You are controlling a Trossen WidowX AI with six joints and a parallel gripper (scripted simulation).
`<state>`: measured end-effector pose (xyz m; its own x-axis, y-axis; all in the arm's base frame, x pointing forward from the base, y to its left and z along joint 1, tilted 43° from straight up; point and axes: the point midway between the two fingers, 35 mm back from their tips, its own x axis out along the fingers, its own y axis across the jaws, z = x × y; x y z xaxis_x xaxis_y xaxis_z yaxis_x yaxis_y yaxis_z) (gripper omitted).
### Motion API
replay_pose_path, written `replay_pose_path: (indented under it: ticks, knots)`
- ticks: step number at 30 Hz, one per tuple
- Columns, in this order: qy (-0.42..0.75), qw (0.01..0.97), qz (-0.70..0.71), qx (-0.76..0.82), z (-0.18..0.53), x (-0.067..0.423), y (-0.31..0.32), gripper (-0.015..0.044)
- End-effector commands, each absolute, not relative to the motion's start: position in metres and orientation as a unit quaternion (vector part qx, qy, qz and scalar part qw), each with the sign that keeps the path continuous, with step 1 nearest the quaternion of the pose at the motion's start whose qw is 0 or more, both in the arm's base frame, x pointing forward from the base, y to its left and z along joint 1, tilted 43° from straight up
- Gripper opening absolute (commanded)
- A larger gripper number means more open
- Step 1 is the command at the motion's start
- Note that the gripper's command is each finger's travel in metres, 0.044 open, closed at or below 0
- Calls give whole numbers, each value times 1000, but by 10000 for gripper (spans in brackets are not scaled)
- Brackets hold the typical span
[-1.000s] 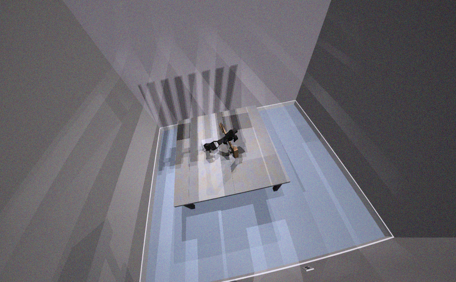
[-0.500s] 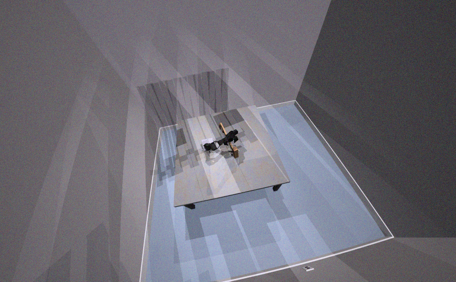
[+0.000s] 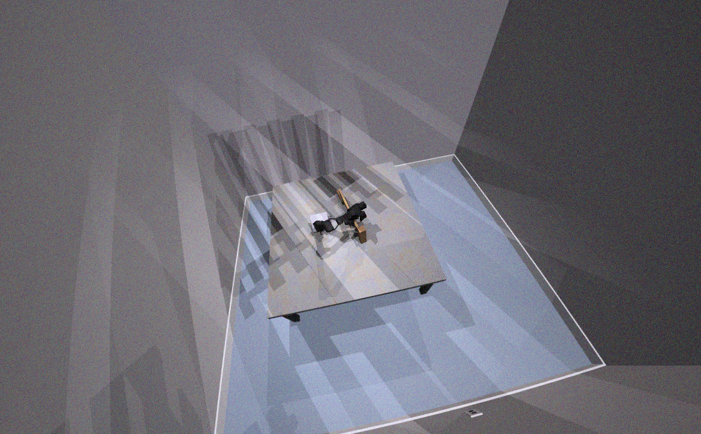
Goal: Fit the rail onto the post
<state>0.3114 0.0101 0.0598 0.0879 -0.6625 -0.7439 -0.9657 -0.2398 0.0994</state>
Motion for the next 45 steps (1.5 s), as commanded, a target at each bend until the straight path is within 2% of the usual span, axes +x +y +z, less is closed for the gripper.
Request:
replay_pose_path:
  ticks: [1, 14, 28, 35, 36, 45]
  knots:
    - [577, 211, 352, -706, 55, 311, 5, 440]
    - [578, 211, 351, -706, 42, 311, -8, 440]
    - [578, 211, 351, -706, 42, 311, -8, 72]
    - [578, 211, 351, -706, 42, 311, -8, 26]
    - [578, 211, 351, -706, 42, 311, -8, 0]
    - [578, 211, 351, -706, 42, 311, -8, 0]
